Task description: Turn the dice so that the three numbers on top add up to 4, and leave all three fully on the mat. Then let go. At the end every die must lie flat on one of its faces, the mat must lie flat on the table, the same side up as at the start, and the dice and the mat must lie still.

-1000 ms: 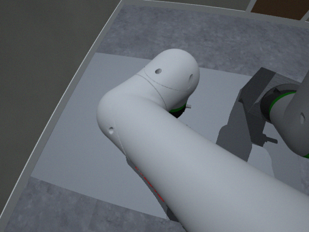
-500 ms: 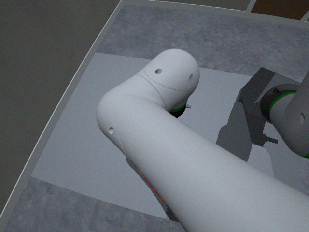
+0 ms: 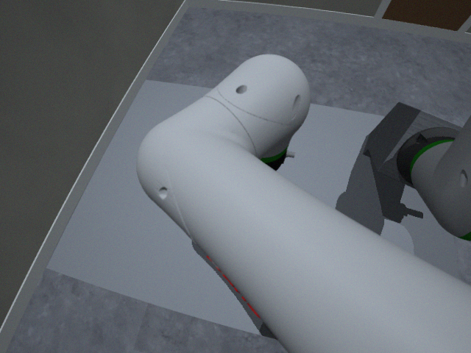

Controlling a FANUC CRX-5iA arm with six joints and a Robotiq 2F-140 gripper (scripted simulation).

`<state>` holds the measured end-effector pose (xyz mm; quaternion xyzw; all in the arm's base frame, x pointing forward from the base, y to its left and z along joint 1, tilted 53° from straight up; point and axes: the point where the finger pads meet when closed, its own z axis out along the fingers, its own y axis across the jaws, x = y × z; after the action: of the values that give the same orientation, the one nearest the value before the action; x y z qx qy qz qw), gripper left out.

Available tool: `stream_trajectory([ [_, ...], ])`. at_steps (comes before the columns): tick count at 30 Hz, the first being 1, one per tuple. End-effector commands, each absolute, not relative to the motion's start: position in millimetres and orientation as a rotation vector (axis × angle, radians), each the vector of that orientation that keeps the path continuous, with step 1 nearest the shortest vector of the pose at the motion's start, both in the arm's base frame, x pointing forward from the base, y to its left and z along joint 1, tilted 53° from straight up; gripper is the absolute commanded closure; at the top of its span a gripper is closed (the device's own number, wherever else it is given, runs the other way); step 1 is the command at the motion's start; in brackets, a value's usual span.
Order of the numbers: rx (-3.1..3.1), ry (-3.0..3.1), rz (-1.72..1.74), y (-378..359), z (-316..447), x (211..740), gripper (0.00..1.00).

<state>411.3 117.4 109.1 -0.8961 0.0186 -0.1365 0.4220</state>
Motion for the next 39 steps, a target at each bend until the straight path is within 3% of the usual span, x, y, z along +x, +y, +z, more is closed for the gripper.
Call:
stream_trajectory([
  [1,-2.243,0.046,-0.342,100.9,122.5,405.6,0.00],
  [24,-2.244,0.039,-0.345,72.5,143.0,398.0,0.00],
  [39,-2.253,-0.383,-0.540,-35.4,43.1,476.9,0.00],
])
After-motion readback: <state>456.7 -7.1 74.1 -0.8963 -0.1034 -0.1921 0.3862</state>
